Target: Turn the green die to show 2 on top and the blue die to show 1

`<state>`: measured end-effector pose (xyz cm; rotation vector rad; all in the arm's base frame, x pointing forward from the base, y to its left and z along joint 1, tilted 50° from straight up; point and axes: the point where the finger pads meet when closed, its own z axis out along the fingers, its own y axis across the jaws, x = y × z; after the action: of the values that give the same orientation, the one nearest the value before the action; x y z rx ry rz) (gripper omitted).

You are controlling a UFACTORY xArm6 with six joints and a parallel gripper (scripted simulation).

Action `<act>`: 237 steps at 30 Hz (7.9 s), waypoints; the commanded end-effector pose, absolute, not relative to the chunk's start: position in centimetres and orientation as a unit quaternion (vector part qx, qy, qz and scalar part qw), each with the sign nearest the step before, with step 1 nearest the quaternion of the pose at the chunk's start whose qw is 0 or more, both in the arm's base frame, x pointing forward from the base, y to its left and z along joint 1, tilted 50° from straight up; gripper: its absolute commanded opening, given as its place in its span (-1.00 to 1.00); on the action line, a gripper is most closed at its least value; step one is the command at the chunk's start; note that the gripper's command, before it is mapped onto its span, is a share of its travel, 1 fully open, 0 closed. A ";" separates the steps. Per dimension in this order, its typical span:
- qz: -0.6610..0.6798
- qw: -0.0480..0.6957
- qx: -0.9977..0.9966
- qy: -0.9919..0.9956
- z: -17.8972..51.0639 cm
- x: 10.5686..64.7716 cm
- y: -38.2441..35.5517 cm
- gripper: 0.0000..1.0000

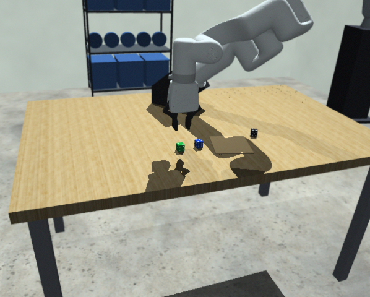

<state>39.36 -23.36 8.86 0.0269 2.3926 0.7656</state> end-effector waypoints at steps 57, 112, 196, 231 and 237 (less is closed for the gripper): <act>0.288 0.311 0.010 0.906 5.5 42.3 -20.8 -0.17; 0.288 0.311 0.010 0.906 5.5 42.4 -20.9 -0.17; 0.288 0.311 0.010 0.906 3.7 44.0 -19.4 -0.17; 0.288 0.311 0.010 0.906 3.7 44.0 -19.4 -0.58; 0.288 0.311 0.010 0.906 3.7 44.0 -19.4 -0.58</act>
<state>44.01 -19.24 3.59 0.0264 2.3923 0.7649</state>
